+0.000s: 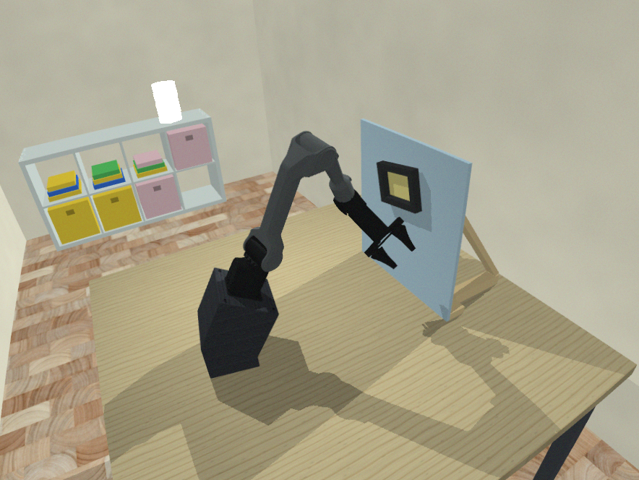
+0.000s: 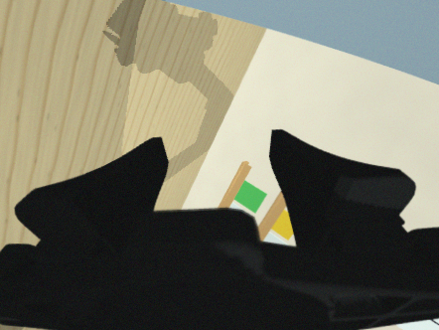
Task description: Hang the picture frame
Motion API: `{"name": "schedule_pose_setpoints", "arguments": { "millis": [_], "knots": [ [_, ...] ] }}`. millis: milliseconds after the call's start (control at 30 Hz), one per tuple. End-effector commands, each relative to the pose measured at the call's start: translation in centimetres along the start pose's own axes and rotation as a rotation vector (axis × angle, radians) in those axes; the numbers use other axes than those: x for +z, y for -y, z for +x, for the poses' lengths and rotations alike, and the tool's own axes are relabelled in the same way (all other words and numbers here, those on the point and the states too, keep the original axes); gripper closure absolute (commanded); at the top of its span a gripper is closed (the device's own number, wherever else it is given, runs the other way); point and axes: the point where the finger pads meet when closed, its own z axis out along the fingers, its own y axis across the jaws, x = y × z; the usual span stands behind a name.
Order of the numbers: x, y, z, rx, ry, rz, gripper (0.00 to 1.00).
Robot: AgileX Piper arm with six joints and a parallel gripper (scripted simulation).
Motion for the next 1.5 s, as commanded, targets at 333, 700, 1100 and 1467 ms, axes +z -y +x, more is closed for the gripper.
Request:
{"name": "schedule_pose_setpoints", "arguments": {
  "millis": [333, 700, 1100, 1467],
  "knots": [
    [0.0, 0.0, 0.0, 0.001, 0.000, 0.001, 0.00],
    [0.0, 0.0, 0.0, 0.002, 0.001, -0.001, 0.00],
    [-0.1, -0.6, -0.1, 0.014, 0.012, -0.031, 0.00],
    [-0.7, -2.9, -0.5, 0.058, 0.051, -0.139, 0.00]
  ]
}}
